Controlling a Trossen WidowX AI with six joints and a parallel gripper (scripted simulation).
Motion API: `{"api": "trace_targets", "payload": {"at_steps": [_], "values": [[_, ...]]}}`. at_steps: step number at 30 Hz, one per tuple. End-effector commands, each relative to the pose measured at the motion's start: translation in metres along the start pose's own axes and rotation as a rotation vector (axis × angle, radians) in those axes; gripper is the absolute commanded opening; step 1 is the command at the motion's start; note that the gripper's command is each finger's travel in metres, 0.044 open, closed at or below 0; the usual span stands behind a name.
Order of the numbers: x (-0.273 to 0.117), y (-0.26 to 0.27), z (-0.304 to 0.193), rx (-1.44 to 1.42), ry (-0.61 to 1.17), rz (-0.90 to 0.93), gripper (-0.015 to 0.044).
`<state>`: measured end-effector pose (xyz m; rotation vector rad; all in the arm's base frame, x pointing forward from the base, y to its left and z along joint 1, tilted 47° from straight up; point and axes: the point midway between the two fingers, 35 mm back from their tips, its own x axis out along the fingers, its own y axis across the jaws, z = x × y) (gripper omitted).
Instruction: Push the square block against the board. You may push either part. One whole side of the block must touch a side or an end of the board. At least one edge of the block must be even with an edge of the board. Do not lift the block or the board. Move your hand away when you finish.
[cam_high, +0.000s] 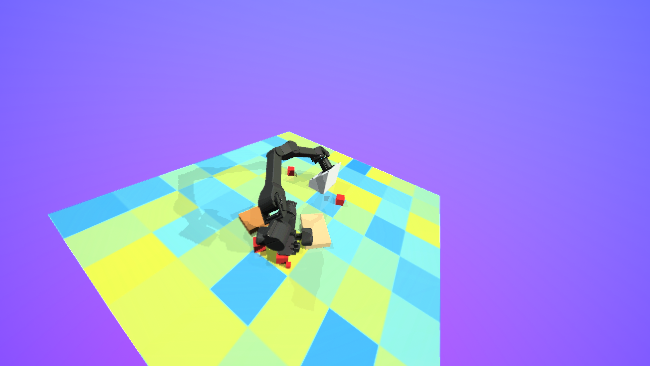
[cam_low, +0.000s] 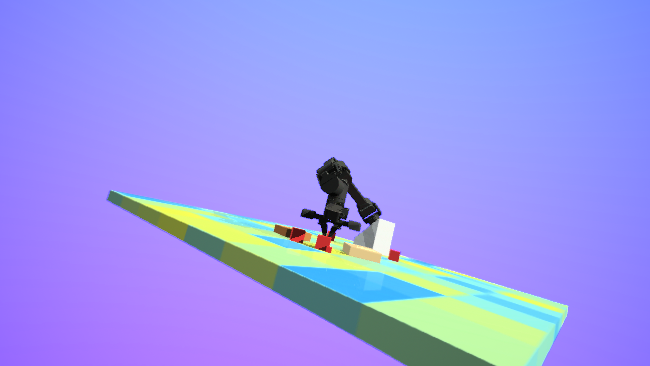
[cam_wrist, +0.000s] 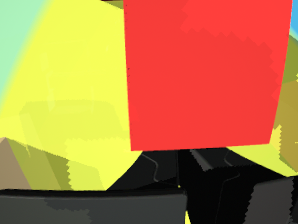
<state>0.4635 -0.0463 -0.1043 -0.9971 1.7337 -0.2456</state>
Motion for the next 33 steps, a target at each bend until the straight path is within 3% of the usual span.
{"api": "trace_targets", "payload": {"at_steps": [1, 29, 33], "values": [[-0.001, -0.001, -0.003, 0.005, -0.003, 0.003, 0.0000], [-0.002, 0.001, -0.038, 0.003, 0.003, 0.005, 0.0000], [-0.052, 0.001, -0.038, 0.003, -0.002, 0.005, 0.0000]]}}
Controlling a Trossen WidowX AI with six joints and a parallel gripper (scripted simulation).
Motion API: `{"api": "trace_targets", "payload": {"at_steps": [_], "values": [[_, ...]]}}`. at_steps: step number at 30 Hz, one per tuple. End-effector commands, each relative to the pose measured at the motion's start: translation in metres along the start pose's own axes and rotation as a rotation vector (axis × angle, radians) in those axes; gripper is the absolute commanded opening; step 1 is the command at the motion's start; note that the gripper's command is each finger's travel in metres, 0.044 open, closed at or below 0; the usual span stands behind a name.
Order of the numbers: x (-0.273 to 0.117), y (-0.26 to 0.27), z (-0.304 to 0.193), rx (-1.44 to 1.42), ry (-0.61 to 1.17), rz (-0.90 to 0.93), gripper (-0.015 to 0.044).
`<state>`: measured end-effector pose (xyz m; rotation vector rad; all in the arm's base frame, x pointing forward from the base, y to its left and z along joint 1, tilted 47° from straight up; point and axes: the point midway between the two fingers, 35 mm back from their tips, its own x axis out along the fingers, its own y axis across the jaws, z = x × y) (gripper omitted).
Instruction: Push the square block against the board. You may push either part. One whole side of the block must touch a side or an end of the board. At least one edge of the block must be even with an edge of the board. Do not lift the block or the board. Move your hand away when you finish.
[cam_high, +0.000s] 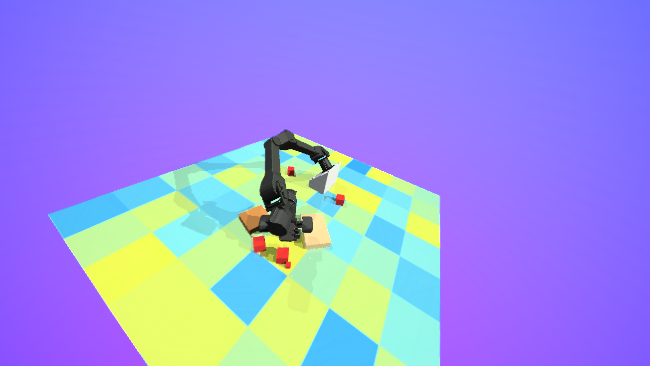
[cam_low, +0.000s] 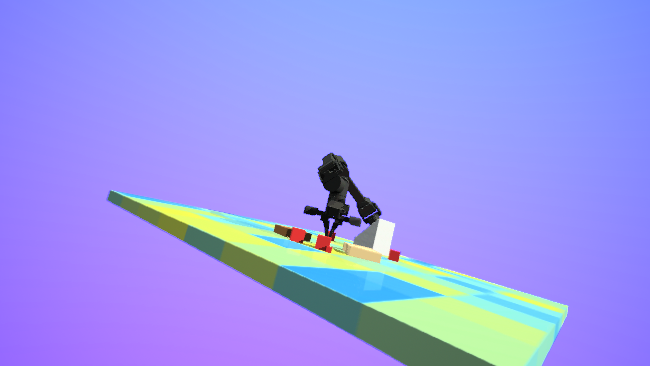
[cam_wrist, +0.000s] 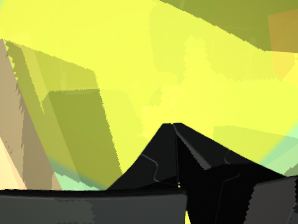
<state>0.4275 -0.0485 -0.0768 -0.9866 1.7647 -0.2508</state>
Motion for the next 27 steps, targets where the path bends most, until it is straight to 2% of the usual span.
{"api": "trace_targets", "payload": {"at_steps": [1, 8, 27], "values": [[-0.041, 0.002, 0.004, 0.004, -0.030, -0.009, 0.0000], [-0.040, 0.001, 0.005, 0.020, -0.039, -0.015, 0.0000], [-0.042, -0.051, -0.034, 0.668, -0.042, 0.007, 0.0000]]}}
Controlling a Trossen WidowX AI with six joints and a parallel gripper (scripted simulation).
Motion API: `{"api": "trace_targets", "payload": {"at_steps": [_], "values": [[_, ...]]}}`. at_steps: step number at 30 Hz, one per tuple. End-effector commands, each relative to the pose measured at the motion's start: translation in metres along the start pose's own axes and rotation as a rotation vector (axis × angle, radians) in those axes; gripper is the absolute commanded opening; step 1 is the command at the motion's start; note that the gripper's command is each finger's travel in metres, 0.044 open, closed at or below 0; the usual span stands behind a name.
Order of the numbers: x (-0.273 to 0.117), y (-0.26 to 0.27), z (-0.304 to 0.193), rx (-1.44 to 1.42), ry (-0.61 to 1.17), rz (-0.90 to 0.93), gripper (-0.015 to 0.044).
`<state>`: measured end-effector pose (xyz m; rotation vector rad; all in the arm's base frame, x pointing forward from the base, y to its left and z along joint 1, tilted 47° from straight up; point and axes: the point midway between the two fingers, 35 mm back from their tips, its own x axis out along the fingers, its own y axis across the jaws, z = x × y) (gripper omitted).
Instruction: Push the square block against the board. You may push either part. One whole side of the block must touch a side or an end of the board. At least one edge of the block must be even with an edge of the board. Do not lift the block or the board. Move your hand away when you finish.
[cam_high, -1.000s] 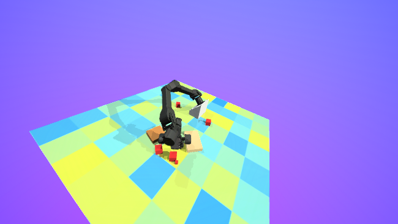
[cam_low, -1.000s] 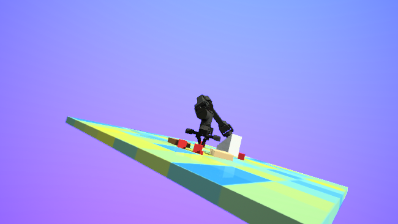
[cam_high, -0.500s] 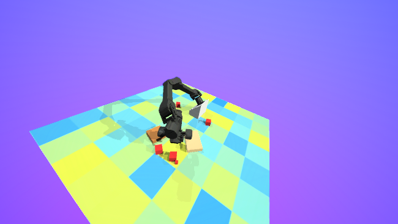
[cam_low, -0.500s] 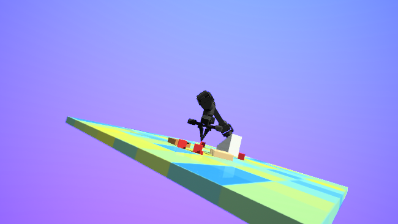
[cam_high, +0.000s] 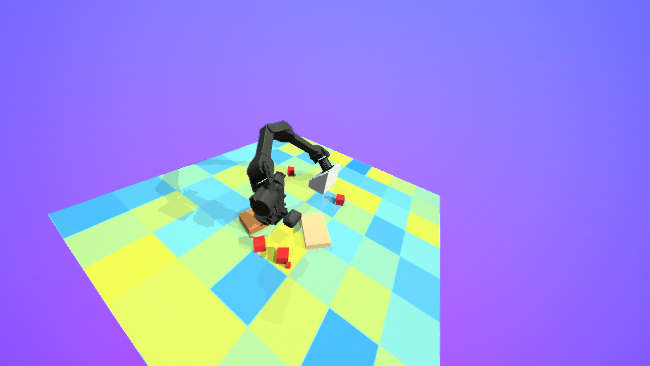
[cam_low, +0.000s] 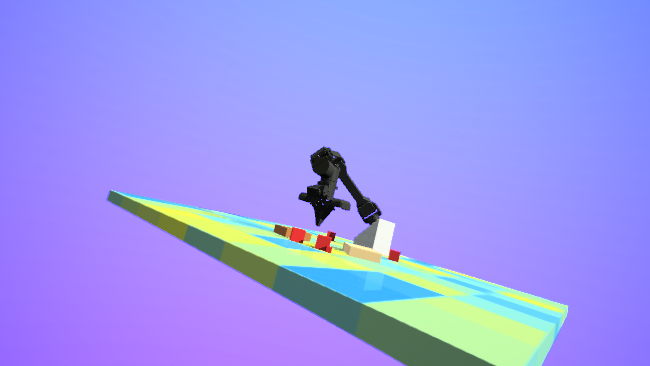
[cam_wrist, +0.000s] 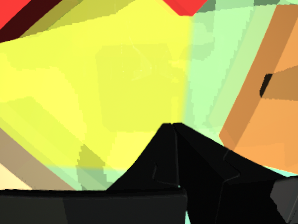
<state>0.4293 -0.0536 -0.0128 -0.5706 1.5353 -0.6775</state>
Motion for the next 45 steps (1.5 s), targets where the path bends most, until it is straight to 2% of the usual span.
{"api": "trace_targets", "payload": {"at_steps": [1, 45], "values": [[-0.002, -0.014, -0.001, 0.139, -0.005, -0.001, 0.0000], [-0.002, -0.146, -0.053, 1.630, -0.008, -0.007, 0.0000]]}}
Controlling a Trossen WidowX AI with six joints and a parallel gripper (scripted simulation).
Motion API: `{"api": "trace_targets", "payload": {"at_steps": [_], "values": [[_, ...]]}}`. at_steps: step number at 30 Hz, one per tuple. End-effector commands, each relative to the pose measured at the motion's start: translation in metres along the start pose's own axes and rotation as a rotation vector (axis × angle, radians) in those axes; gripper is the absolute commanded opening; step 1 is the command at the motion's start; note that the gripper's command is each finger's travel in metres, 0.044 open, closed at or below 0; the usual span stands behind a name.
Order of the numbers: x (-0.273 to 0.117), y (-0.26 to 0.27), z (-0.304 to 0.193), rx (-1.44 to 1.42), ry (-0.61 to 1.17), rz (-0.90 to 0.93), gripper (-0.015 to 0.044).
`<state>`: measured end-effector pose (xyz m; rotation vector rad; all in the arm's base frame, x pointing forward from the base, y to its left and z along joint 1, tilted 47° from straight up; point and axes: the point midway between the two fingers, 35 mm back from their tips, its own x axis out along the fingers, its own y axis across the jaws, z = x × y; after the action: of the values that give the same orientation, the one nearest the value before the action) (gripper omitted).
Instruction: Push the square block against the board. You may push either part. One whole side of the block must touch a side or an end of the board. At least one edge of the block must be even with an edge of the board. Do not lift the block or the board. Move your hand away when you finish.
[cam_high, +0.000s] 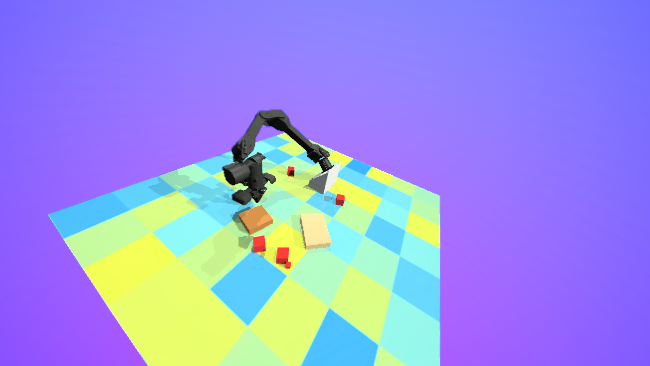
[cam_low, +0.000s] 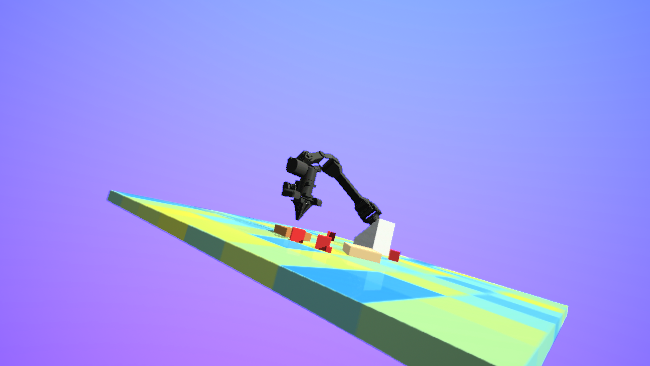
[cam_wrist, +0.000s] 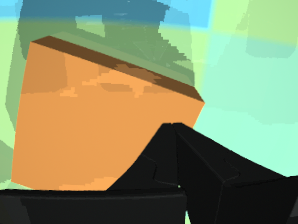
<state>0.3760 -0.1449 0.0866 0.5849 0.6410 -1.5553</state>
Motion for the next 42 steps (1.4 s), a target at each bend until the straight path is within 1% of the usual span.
{"api": "trace_targets", "payload": {"at_steps": [1, 8, 14, 16, 18, 20, 42], "values": [[-0.001, -0.007, 0.012, 0.138, -0.007, 0.002, 0.0000], [-0.001, -0.020, 0.029, 0.369, -0.016, -0.002, 0.0000], [-0.001, -0.022, 0.031, 0.391, -0.017, -0.003, 0.0000], [0.011, -0.021, 0.031, 0.391, -0.016, -0.003, 0.0000], [0.042, -0.021, 0.032, 0.391, -0.017, -0.002, 0.0000], [0.054, -0.022, 0.032, 0.391, -0.018, -0.002, 0.0000], [0.054, -0.012, 0.013, 0.392, -0.015, -0.002, 0.0000]]}}
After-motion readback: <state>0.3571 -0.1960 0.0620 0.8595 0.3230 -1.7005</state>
